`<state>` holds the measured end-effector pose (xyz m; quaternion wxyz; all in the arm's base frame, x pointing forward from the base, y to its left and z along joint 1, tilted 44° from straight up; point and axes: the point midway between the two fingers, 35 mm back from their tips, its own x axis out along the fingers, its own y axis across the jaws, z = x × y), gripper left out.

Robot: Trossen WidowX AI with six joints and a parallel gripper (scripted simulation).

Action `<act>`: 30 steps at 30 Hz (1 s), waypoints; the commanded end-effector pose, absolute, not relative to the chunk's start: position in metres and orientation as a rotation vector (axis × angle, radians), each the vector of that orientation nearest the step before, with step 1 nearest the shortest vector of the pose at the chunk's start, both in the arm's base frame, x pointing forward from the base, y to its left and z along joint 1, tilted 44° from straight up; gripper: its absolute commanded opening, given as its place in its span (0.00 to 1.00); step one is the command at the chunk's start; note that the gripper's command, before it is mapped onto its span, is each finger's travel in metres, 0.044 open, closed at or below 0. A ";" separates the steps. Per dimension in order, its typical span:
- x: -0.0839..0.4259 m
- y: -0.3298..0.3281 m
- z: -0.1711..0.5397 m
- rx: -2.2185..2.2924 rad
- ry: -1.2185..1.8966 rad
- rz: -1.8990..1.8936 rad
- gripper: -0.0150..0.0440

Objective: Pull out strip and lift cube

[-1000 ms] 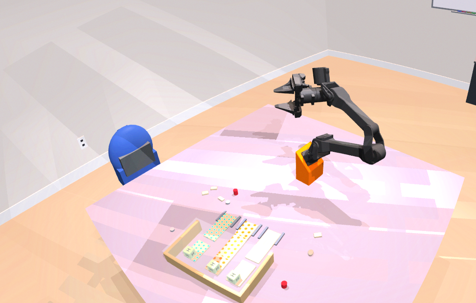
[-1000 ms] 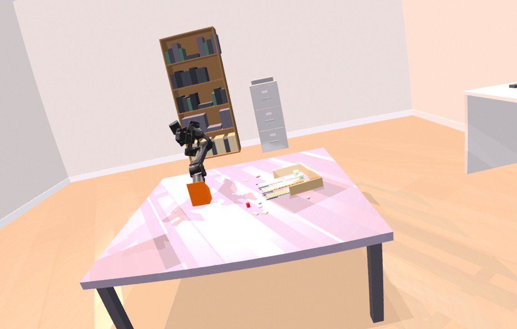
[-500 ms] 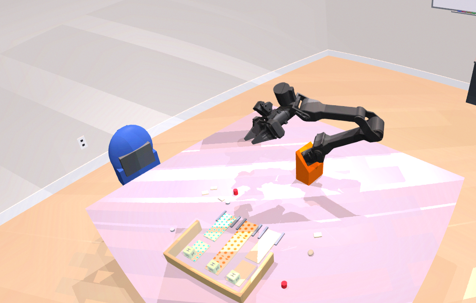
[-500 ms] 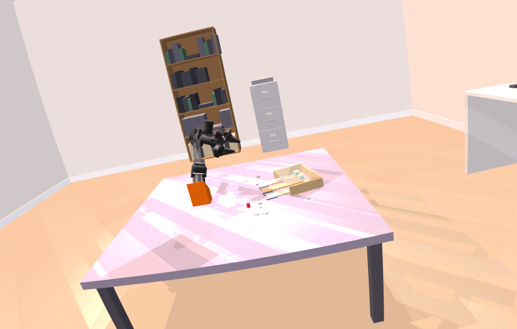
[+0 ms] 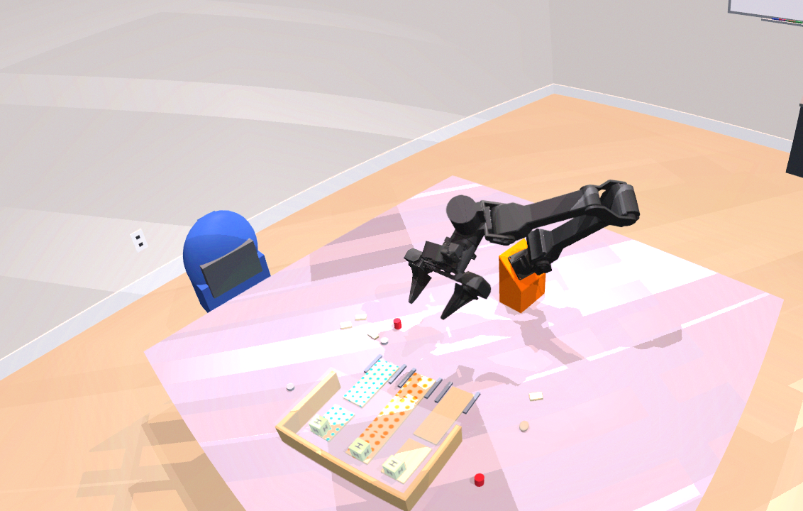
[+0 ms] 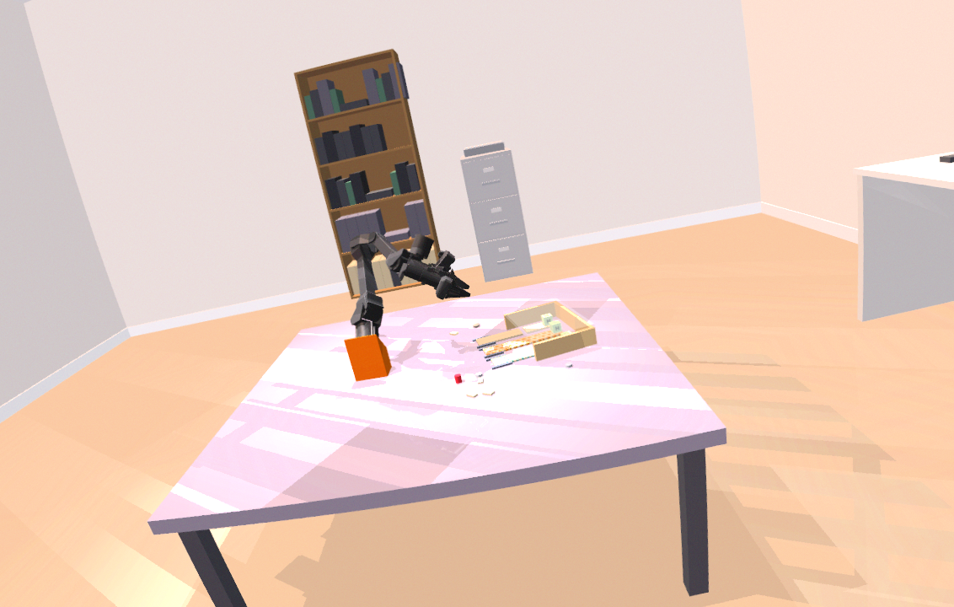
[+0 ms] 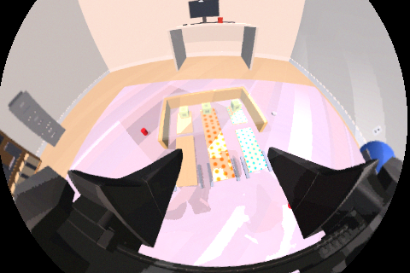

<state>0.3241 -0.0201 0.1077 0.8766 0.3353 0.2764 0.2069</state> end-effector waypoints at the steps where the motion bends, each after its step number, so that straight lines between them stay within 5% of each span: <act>1: 0.325 -0.017 0.107 0.682 0.574 0.443 0.93; 12: 0.325 -0.017 0.107 0.682 0.574 0.443 0.93; 27: 0.376 0.028 0.047 0.440 1.127 0.676 0.26; 30: 0.376 0.043 0.036 0.374 1.249 0.768 0.25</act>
